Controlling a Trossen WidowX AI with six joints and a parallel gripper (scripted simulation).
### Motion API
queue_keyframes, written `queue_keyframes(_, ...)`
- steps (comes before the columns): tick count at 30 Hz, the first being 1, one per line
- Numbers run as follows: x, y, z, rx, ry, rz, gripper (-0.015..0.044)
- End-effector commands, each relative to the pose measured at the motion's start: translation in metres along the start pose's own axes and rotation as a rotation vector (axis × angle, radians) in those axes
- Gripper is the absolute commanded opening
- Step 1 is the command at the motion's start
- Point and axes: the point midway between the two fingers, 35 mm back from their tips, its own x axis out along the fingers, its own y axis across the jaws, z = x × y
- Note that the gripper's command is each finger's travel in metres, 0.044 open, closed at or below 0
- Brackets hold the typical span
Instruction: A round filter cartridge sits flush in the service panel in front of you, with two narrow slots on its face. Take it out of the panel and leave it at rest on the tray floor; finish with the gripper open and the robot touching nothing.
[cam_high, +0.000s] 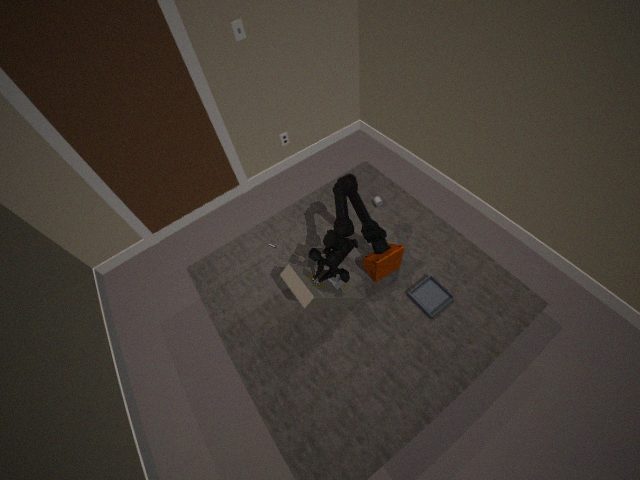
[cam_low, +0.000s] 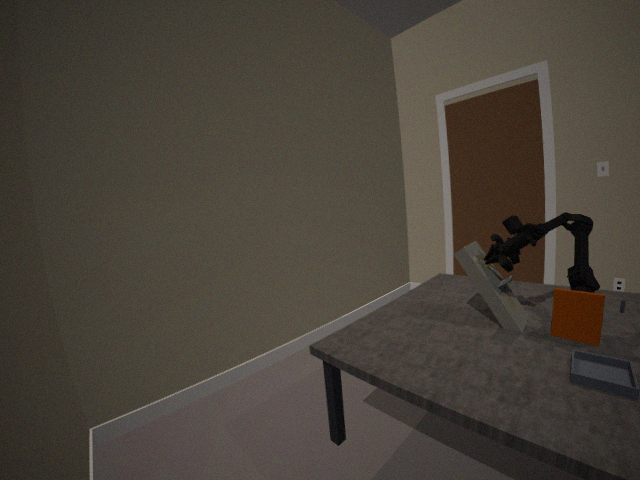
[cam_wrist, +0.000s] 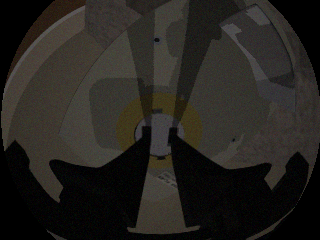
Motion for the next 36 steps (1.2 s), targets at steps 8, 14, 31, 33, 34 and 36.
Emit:
queue_keyframes(8,0.0002,0.0007,-0.0012,-0.004,0.002,-0.003,0.0089)
queue_keyframes(14,0.0012,0.0008,-0.0012,-0.004,0.002,-0.003,0.0089)
queue_keyframes(31,0.0067,0.0012,-0.0011,-0.004,0.002,-0.002,0.0089)
queue_keyframes(33,0.0067,0.0012,-0.0011,-0.004,0.002,-0.002,0.0089)
queue_keyframes(34,0.0069,0.0012,-0.0011,-0.004,0.002,-0.002,0.0089)
queue_keyframes(36,0.0091,0.0012,-0.0011,-0.004,0.002,-0.002,0.0089)
